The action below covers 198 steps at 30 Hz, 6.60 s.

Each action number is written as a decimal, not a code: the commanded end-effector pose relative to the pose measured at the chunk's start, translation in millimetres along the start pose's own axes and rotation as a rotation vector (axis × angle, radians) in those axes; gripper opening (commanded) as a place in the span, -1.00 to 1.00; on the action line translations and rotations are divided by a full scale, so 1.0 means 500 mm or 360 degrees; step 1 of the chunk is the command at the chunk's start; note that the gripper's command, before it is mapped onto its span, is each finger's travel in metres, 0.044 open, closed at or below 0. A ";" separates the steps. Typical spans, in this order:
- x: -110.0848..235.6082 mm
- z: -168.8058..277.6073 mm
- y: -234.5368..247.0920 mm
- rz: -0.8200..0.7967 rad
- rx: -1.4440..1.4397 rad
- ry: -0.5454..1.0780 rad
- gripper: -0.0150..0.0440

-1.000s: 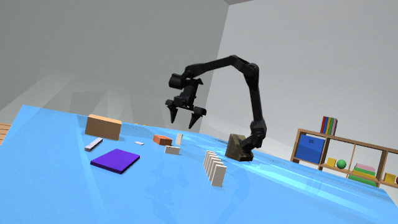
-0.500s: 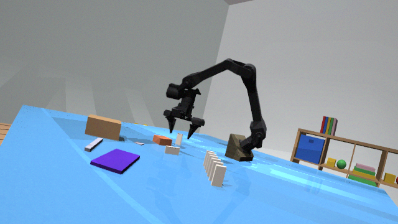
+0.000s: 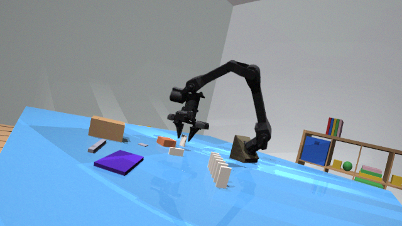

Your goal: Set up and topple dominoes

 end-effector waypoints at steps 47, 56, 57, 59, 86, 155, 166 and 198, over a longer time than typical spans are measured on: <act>0.268 -0.361 0.375 0.0021 0.0846 0.0004 -0.13; 0.256 -0.363 0.372 0.0025 0.0848 0.0003 -0.13; 0.247 -0.364 0.370 0.0028 0.0850 0.0003 -0.13; 0.230 -0.366 0.367 0.0033 0.0852 0.0003 -0.13; 0.010 -0.364 0.378 -0.0023 0.0824 -0.0023 -0.13; 0.118 -0.418 0.106 -0.0019 -0.1087 -0.0011 1.00; 0.011 -0.422 0.106 -0.0021 -0.1086 -0.0013 1.00; -0.042 -0.425 0.110 -0.0025 -0.1086 -0.0013 0.20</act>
Point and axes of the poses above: the point midway between the two fingers, 35 mm back from their tips, its own x axis back along the fingers, its own y axis across the jaws, z = x × y, the point moved 1 cm from there along x, back along the fingers, and after that the axes turned 6 degrees about x, right-handed, at the moved point
